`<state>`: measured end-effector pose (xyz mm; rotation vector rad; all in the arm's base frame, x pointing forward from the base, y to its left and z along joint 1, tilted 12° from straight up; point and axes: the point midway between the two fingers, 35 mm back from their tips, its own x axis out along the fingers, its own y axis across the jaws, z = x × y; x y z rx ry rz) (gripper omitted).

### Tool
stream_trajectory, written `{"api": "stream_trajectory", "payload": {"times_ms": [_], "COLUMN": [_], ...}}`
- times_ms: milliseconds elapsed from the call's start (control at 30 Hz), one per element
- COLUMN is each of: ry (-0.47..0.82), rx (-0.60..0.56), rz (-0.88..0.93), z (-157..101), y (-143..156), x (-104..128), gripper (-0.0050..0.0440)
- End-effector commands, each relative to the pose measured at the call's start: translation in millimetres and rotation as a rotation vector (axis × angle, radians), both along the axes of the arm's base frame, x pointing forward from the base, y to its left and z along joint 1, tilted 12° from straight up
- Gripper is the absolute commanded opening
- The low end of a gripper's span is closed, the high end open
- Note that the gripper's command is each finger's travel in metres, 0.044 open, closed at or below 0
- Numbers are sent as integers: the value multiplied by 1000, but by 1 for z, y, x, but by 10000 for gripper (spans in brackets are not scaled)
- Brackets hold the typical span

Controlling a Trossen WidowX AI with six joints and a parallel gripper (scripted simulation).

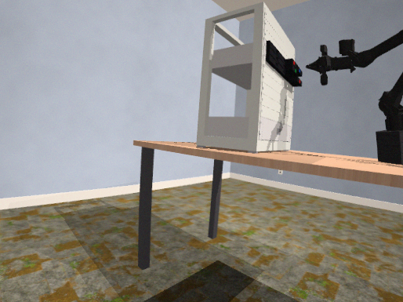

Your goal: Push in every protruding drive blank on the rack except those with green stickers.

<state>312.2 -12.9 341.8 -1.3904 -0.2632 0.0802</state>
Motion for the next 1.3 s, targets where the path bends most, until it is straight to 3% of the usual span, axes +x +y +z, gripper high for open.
{"api": "stream_trajectory", "payload": {"times_ms": [0, 567, 967, 1267], "ry": [-25, -25, -25, -25], "rx": [-9, -9, -9, -9], "rz": [-7, -7, -7, -7], "z": [15, 20, 26, 26], "y": [15, 30, 38, 38], "x": [-6, -9, 26, 27], "gripper": [0, 0, 0, 0]}}
